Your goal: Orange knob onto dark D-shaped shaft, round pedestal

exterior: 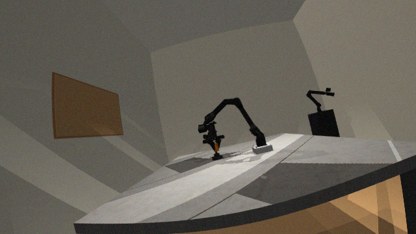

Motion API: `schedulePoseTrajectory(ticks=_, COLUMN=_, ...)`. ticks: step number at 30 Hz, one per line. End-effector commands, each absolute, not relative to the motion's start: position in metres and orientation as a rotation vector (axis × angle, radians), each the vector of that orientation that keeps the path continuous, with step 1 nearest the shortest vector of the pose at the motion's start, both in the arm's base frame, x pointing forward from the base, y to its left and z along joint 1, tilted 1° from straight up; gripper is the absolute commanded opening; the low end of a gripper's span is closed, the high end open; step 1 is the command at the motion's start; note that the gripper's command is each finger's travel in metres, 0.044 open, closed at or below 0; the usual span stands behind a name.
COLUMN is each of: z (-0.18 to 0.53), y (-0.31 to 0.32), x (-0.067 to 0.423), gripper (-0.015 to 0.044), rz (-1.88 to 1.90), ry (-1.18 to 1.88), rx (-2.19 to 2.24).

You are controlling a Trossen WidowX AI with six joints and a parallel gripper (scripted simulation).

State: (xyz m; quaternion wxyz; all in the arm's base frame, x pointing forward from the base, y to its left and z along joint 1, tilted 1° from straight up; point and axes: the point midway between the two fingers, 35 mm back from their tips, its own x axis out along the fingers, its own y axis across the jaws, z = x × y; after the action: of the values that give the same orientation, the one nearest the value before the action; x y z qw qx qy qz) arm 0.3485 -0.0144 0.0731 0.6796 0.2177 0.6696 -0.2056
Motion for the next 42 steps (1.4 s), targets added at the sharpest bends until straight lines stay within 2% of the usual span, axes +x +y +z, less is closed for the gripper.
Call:
schedulePoseTrajectory(ticks=1, z=0.0763, y=-0.015, x=0.3507, gripper=0.0, rz=-0.515, ry=1.482, rx=0.542)
schedulePoseTrajectory(ticks=42, z=0.0706, y=-0.0148, x=0.3584, gripper=0.0, rz=-0.515, ry=1.482, rx=0.542)
